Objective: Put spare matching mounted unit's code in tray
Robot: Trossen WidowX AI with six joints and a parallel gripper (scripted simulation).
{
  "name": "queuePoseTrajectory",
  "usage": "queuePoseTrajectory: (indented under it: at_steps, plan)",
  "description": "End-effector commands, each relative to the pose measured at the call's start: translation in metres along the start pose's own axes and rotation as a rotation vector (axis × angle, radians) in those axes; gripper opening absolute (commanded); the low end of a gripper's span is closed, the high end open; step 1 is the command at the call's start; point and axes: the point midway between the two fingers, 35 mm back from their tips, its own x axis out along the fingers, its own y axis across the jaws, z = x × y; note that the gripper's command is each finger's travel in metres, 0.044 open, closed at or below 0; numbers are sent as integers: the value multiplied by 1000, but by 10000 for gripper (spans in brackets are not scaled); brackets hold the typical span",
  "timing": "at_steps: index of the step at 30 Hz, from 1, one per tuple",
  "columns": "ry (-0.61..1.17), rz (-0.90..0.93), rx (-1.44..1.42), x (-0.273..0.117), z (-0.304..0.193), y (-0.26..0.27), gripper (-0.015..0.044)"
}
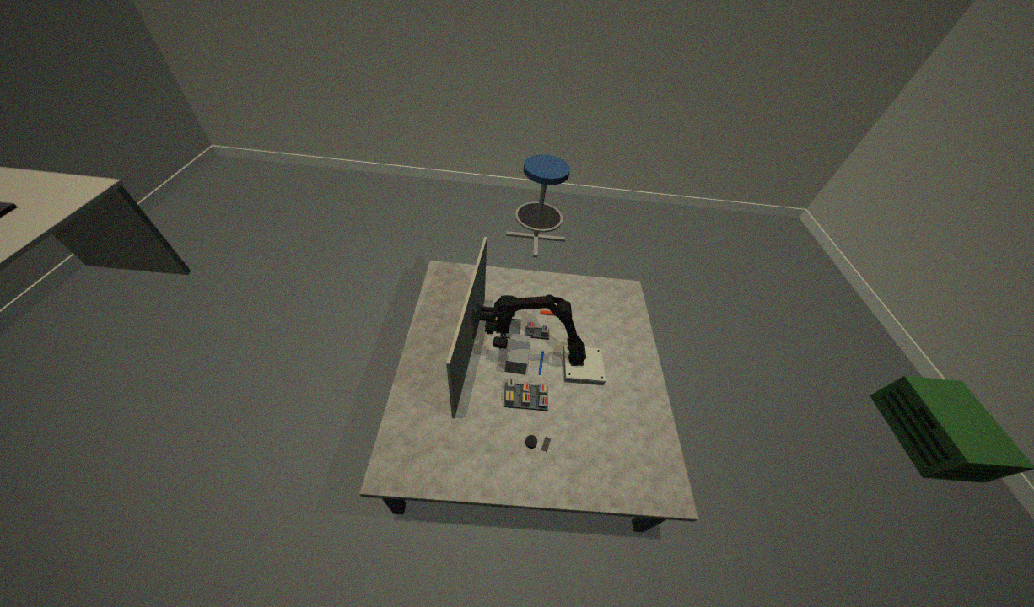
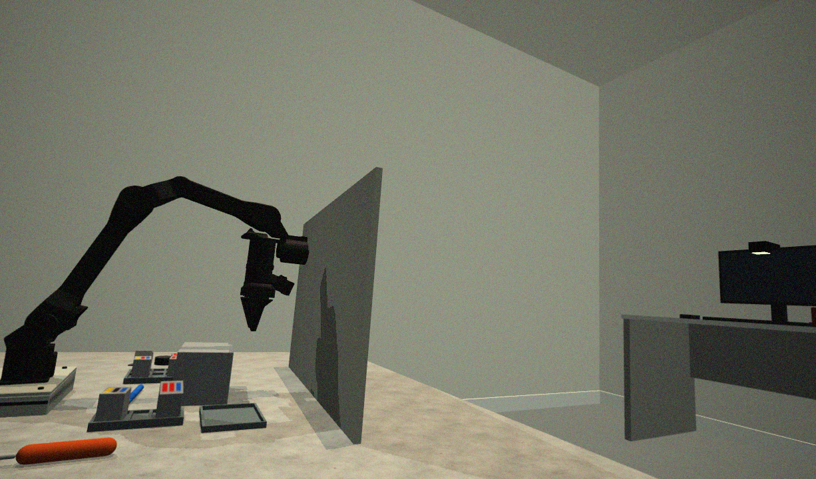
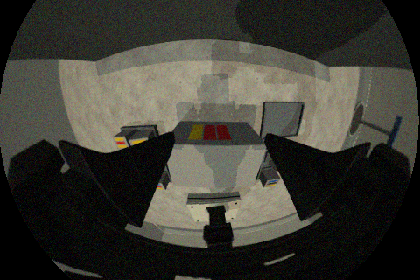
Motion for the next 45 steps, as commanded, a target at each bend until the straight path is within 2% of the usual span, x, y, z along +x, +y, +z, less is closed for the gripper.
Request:
queuePoseTrajectory:
  at_steps: [1, 7, 9, 17, 21, 23, 31, 36, 39, 45]
  plan:
    - [-6, 6, -4, 0, 0, 1, 440]
    - [-6, 6, -4, 0, 0, 1, 440]
    - [-6, 7, -84, 0, -5, 13, 440]
    - [-9, 17, -1022, -1, -85, 128, 440]
    - [-10, 20, -1442, 1, -132, 163, 440]
    - [-11, 21, -1564, 2, -146, 172, 440]
    - [-11, 21, -1579, 2, -148, 172, 440]
    - [-11, 21, -1579, 25, -150, 172, 309]
    - [-10, 20, -1579, 41, -150, 168, 300]
    - [-10, 20, -1579, 42, -150, 168, 300]
